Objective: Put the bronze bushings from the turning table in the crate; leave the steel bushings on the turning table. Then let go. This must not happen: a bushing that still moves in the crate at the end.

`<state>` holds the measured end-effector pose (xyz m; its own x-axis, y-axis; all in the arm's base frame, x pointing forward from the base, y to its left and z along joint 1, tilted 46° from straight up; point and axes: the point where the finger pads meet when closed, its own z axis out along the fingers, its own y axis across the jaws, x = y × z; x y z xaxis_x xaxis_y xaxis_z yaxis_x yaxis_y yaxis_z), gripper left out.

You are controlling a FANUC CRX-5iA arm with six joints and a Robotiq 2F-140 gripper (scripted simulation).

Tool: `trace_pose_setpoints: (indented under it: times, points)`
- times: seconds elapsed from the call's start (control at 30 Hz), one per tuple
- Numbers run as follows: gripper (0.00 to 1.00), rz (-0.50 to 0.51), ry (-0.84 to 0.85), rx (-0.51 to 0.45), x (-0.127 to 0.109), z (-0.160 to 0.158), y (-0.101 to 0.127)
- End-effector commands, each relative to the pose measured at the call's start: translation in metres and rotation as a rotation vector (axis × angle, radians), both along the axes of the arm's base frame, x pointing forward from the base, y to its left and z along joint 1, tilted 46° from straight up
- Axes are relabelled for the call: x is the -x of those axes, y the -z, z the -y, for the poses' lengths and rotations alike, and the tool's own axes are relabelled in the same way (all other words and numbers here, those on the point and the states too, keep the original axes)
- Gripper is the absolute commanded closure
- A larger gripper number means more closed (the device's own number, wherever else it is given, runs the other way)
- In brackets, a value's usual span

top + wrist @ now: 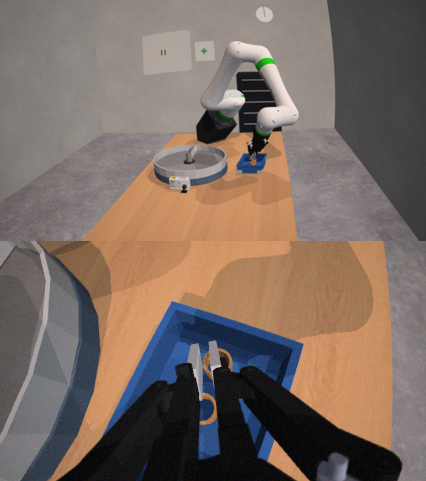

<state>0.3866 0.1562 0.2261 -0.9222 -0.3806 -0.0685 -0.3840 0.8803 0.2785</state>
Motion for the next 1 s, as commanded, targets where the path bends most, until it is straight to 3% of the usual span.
trace_pose_setpoints:
  times: [0.0,0.43,0.97]
  points:
    - [0.93,0.0,0.0,0.0,0.0,0.0,0.0]
    - [0.93,0.0,0.0,0.0,0.005,0.004,-0.007]
    - [0.93,0.0,0.0,0.0,0.037,0.031,-0.046]
